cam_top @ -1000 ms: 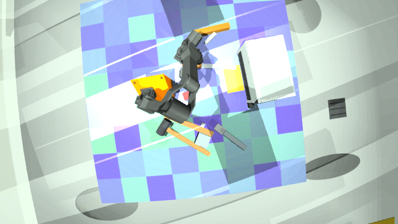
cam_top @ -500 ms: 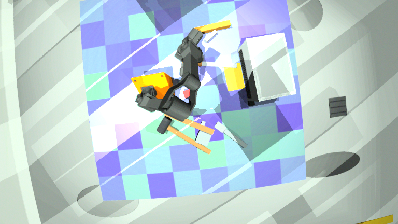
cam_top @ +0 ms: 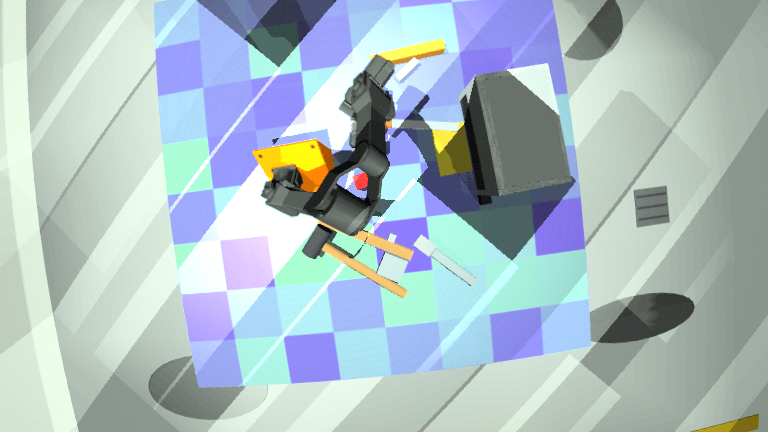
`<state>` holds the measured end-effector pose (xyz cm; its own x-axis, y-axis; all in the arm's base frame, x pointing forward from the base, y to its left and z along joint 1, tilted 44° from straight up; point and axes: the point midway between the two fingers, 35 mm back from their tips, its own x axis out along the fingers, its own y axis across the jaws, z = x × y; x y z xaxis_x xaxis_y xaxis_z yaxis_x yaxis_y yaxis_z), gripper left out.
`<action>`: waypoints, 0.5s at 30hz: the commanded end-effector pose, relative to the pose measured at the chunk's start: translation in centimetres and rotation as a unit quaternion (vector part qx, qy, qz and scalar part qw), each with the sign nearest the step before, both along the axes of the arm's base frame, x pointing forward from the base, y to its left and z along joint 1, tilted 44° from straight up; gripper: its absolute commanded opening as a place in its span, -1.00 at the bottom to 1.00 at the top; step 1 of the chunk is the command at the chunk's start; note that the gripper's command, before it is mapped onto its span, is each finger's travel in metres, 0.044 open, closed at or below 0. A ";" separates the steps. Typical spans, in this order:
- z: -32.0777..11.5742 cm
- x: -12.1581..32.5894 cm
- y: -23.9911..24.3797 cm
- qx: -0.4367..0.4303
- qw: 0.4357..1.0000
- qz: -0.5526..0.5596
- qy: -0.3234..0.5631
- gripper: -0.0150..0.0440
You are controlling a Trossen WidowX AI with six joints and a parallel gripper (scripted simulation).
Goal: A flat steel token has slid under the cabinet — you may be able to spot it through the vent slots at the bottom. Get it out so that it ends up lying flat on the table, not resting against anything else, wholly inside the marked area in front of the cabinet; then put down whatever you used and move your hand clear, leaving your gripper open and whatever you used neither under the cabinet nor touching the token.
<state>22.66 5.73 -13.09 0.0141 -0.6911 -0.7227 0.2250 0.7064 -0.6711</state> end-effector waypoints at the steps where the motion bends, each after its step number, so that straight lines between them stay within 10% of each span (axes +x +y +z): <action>1: 0.1 0.9 0.0 0.001 1.000 0.000 -0.002 -0.49; 15: 0.4 3.1 -0.4 0.001 1.000 0.001 -0.002 -0.49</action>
